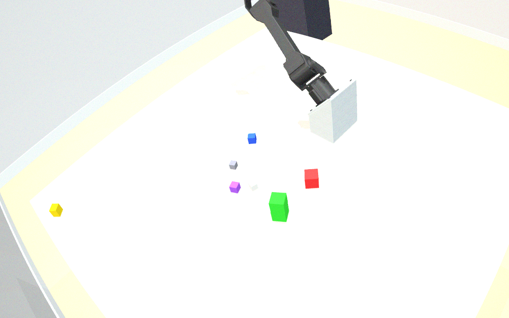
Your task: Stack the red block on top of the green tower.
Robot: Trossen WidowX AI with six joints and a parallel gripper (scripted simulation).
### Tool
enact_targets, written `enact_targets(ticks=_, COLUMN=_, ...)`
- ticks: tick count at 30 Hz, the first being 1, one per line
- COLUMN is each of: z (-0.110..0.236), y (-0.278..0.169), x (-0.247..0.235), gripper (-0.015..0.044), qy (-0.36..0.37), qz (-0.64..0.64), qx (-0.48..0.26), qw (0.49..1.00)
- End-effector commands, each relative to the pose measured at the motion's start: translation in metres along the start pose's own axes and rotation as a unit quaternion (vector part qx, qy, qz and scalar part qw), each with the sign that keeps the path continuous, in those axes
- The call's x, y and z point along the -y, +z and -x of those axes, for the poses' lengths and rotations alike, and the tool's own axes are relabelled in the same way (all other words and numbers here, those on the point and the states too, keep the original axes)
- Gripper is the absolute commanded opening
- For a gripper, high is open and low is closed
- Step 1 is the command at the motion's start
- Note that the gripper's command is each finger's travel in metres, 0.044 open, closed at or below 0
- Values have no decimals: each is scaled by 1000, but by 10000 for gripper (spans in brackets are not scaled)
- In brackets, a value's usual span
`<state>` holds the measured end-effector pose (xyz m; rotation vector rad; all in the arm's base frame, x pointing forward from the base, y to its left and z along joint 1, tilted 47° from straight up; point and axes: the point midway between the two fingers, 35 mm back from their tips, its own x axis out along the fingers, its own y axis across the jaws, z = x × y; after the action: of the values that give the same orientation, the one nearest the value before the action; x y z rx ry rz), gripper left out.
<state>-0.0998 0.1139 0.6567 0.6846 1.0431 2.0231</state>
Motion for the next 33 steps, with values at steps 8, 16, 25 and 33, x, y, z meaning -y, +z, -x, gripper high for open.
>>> enact_targets(ticks=8, z=6, y=53, x=10, gripper=440, qy=69, qz=-234, qx=14, qw=970)
enact_targets(ticks=16, z=24, y=144, x=47, gripper=440, qy=177, qz=-550, qx=39, qw=816)
enact_targets(ticks=25, z=46, y=247, x=148, gripper=440, qy=305, qz=-805, qx=59, qw=505)
enact_targets(ticks=33, z=70, y=305, x=269, gripper=440, qy=399, qz=-893, qx=91, qw=190)
